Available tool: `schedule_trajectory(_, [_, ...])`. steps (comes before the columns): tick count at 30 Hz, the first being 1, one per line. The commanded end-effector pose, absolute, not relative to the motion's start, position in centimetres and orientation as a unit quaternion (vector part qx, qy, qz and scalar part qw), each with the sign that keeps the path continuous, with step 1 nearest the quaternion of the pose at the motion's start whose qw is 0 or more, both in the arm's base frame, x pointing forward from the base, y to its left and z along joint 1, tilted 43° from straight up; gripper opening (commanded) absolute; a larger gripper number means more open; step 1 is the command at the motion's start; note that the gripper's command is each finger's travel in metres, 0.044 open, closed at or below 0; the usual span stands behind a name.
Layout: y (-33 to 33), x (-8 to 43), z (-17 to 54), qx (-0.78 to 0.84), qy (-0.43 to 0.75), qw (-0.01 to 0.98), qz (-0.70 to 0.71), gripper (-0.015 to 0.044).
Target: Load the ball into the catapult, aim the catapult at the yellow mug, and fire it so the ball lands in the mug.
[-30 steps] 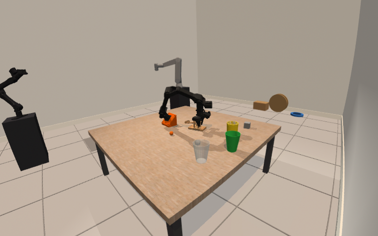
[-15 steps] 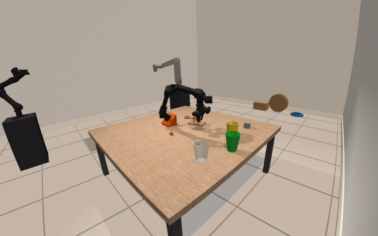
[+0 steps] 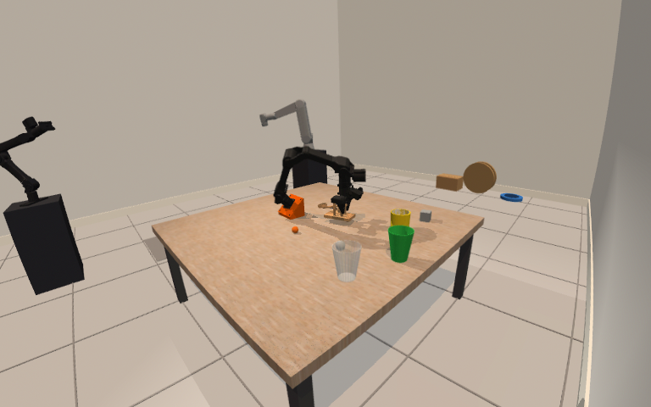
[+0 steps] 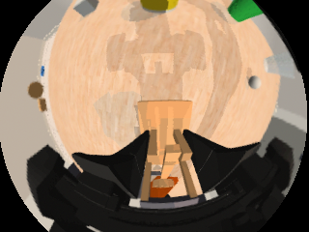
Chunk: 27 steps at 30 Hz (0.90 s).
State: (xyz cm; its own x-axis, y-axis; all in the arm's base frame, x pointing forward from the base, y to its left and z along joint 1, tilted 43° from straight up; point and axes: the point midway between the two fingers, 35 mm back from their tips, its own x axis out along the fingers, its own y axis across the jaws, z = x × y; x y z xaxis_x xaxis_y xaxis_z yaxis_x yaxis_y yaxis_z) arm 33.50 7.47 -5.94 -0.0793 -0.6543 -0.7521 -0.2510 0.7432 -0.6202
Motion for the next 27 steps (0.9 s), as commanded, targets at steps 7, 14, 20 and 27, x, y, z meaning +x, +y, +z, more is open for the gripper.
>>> schedule_trajectory(7, [6.6, 33.2, -7.2, -0.323, 0.715, 0.598, -0.165, 0.0000])
schedule_trajectory(14, [5.8, 33.0, -8.0, -0.324, 0.715, 0.597, -0.165, 0.0000])
schedule_trajectory(20, [5.8, 33.2, -7.8, -0.318, 0.715, 0.599, -0.168, 0.0000])
schedule_trajectory(27, [5.8, 33.2, -7.8, -0.318, 0.715, 0.599, -0.168, 0.0157])
